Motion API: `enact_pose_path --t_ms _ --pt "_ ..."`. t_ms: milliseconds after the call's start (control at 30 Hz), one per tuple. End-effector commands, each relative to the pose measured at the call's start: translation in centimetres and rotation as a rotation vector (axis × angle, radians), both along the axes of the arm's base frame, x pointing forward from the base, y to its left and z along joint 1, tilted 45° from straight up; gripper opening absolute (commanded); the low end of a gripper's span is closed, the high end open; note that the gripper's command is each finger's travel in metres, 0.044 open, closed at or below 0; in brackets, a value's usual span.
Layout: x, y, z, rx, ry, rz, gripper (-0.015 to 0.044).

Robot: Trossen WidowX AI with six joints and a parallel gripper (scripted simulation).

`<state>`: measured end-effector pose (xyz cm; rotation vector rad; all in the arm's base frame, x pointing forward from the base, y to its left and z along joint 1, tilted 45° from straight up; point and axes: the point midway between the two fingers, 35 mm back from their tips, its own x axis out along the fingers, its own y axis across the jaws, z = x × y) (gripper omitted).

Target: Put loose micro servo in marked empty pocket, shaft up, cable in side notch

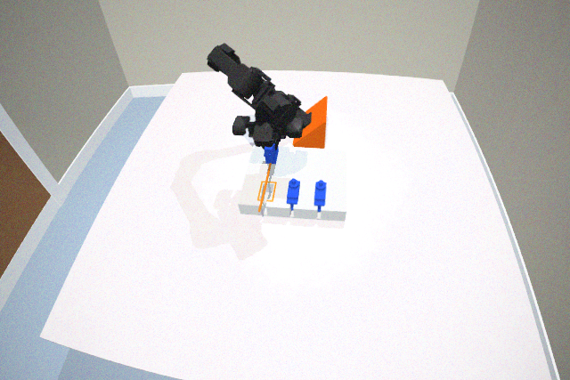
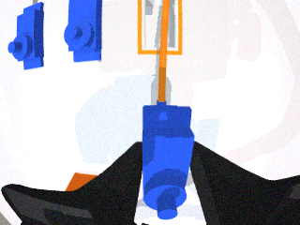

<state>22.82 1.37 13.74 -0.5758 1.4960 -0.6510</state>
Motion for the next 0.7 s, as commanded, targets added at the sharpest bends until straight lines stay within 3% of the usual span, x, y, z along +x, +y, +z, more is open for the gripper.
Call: enact_pose_path --t_ms 0,667 --pt "0.9 0.0 0.1 -0.002 -0.001 0.008 0.0000" --pt "8.5 -0.3 0.3 -0.002 -0.006 0.008 0.0000"
